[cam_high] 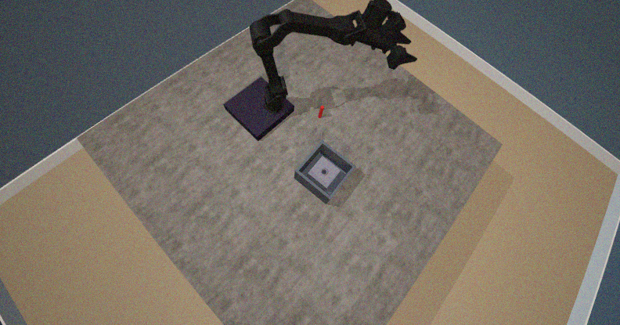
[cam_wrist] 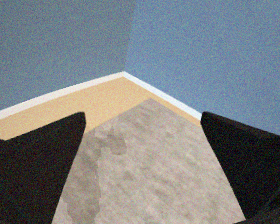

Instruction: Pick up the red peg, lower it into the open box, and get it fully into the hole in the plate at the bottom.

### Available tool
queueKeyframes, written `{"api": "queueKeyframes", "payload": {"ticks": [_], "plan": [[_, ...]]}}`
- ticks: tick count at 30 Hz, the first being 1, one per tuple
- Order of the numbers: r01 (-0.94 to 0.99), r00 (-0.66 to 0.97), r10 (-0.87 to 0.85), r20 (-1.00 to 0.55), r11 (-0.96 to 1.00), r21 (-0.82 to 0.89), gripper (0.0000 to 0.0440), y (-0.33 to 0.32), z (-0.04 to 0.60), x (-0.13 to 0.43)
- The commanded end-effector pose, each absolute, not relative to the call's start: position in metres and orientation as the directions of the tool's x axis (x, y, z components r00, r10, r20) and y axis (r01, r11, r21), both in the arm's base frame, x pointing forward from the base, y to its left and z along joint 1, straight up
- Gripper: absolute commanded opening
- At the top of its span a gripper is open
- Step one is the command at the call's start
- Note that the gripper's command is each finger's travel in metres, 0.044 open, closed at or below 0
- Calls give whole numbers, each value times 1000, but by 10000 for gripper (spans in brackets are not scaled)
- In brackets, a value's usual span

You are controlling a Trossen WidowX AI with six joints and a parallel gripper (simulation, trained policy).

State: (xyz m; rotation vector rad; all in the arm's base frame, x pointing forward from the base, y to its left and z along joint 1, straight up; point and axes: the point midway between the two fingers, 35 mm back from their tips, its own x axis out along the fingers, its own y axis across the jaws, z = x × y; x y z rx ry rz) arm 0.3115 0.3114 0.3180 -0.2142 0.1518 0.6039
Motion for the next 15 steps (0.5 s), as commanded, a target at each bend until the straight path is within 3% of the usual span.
{"api": "queueKeyframes", "payload": {"ticks": [1, 15], "plan": [[-571, 802, 529, -277, 816, -94, 440, 301, 298, 310], [-362, 709, 384, -591, 918, 162, 440, 244, 218, 292]]}}
